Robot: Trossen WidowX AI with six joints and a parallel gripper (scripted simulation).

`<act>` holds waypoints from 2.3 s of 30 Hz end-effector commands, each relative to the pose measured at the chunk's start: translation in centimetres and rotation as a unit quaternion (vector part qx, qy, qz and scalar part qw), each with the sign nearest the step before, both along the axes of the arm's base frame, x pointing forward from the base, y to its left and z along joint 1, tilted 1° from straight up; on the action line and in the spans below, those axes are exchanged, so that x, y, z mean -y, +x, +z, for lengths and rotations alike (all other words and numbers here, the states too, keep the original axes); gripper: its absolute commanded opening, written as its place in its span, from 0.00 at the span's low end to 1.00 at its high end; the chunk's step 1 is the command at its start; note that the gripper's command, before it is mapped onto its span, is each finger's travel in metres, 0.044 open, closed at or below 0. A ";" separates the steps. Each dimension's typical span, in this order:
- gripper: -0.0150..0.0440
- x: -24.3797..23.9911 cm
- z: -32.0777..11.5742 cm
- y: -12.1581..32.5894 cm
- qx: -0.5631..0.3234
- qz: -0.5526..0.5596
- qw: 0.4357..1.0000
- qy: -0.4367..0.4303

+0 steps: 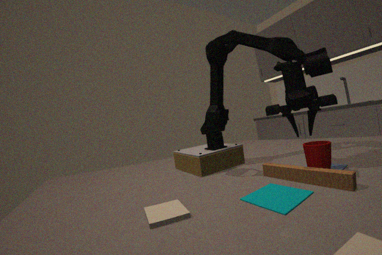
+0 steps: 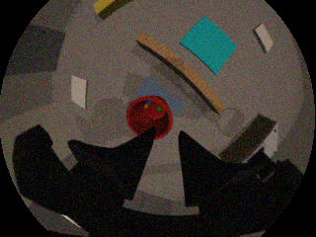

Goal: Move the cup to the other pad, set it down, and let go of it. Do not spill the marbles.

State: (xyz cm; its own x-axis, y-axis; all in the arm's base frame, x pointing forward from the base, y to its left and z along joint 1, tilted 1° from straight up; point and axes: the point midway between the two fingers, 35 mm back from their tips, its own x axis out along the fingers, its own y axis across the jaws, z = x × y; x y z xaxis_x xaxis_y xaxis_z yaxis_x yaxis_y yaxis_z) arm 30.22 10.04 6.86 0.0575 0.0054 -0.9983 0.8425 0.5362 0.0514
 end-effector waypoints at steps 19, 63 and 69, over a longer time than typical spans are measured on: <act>0.50 0.1 -4.1 0.1 -0.007 -0.004 1.000 -0.004; 0.26 0.1 -5.9 0.1 -0.006 -0.001 1.000 -0.002; 0.25 0.1 -5.5 0.1 -0.006 -0.001 1.000 -0.002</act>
State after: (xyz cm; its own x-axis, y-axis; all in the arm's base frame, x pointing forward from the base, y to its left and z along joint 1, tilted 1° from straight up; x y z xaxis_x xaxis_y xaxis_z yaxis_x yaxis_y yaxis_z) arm 30.35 9.95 1.01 0.0462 0.0013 -0.9989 0.8441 0.5346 0.0397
